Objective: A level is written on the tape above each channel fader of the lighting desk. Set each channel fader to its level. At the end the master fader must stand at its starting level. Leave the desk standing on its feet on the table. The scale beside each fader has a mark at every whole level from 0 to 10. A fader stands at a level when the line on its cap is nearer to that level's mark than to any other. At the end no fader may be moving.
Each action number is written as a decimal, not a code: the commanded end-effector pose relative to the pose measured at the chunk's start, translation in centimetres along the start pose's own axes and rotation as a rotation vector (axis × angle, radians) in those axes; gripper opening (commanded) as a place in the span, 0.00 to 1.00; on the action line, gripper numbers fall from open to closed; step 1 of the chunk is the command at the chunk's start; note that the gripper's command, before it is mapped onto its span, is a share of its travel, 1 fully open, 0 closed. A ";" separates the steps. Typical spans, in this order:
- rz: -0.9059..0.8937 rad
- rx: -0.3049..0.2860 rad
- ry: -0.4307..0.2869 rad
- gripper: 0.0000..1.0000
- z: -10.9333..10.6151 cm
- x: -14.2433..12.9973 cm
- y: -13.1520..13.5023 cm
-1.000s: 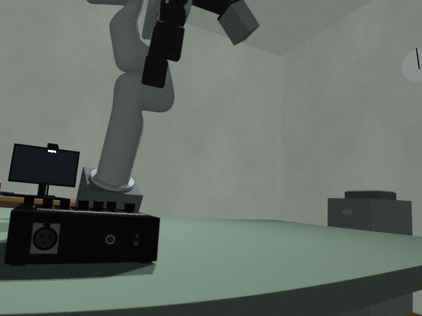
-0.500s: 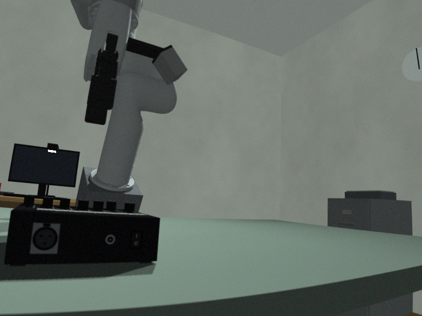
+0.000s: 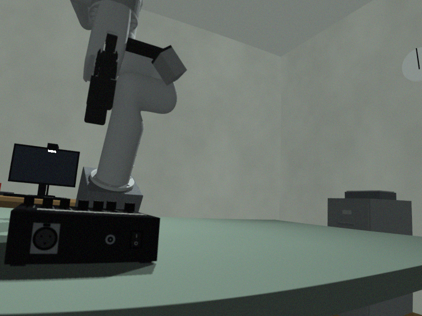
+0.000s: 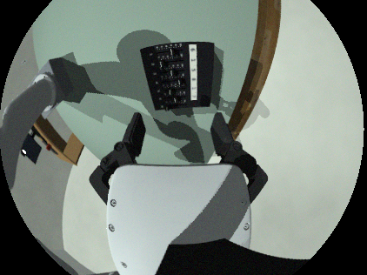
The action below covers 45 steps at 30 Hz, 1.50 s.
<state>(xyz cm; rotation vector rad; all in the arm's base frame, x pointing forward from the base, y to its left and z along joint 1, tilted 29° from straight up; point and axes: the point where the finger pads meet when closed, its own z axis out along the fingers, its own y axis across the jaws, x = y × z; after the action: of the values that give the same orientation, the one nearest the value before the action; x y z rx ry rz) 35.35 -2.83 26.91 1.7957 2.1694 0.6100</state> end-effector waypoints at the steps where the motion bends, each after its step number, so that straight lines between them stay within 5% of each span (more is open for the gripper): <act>1: 0.007 -0.004 0.000 1.00 -0.1 0.0 0.1; 13: 0.675 -0.082 0.128 1.00 4.9 2.0 -1.3; 15: 0.675 -0.082 0.128 1.00 4.9 2.0 -1.3; 16: 0.857 -0.097 0.160 1.00 5.4 1.9 -1.6; 27: 1.486 -0.187 0.248 1.00 6.8 0.9 -3.0; 45: 1.486 -0.187 0.248 1.00 6.8 0.9 -3.0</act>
<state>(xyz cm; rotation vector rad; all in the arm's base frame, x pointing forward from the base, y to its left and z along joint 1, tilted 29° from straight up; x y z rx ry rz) 35.54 -1.35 19.47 3.0360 0.4054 1.2291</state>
